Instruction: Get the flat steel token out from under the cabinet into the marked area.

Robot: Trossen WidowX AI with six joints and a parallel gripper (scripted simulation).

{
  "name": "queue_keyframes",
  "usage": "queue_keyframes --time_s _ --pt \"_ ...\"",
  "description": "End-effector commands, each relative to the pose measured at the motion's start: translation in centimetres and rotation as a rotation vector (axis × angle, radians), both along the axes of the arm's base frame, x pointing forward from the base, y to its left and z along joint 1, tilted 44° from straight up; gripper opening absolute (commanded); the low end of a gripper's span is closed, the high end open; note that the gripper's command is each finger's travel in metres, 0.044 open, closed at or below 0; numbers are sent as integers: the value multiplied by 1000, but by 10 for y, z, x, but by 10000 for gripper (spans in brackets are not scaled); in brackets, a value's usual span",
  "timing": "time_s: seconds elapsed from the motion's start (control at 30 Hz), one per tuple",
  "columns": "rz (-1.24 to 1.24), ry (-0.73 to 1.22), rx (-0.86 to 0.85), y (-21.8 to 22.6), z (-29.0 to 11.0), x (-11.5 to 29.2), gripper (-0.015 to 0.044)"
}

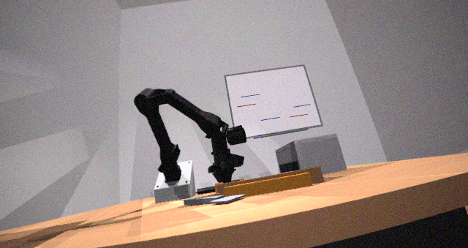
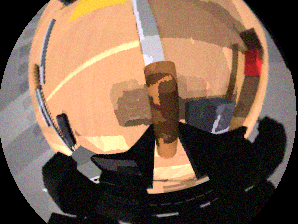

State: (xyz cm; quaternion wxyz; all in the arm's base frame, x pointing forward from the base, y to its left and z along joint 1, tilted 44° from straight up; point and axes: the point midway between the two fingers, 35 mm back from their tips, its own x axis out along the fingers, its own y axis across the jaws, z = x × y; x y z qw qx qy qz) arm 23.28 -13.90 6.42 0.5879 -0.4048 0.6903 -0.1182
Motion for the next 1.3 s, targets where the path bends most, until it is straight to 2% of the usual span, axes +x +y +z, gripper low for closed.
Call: queue_keyframes --time_s 0.0,1.27 --pt "-3 1 -3 1 -1 5 0" --pt "-6 -3 -3 14 -11 46 0"
